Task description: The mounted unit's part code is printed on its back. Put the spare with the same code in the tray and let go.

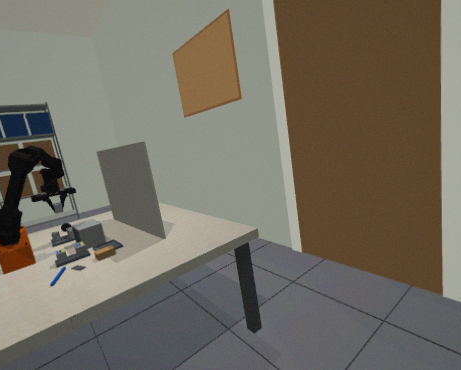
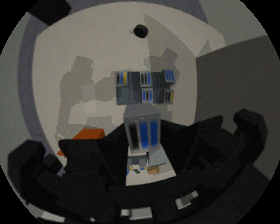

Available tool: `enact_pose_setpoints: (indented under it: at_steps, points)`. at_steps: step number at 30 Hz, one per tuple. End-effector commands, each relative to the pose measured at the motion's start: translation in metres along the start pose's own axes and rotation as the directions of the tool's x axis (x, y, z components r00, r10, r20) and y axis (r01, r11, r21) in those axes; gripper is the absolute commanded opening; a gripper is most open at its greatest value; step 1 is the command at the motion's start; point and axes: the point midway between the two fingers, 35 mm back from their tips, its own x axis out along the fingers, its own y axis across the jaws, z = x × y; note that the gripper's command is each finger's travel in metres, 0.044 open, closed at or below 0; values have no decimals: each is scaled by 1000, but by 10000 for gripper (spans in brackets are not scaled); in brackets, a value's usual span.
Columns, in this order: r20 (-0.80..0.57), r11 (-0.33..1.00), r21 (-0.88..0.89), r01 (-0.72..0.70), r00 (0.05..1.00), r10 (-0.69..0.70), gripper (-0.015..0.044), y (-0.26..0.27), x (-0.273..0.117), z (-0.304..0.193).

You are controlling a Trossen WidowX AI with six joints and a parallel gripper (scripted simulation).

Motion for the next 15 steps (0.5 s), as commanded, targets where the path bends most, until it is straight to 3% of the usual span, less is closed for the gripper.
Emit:
enact_pose_setpoints:
  at_steps: [1, 15]
  points:
    - [24, 1000, -3, 13, 1000, -13, 0, -20, -9, -16]
    - [82, 999, 32, 28, 996, -30, 0, -78, -18, -94]
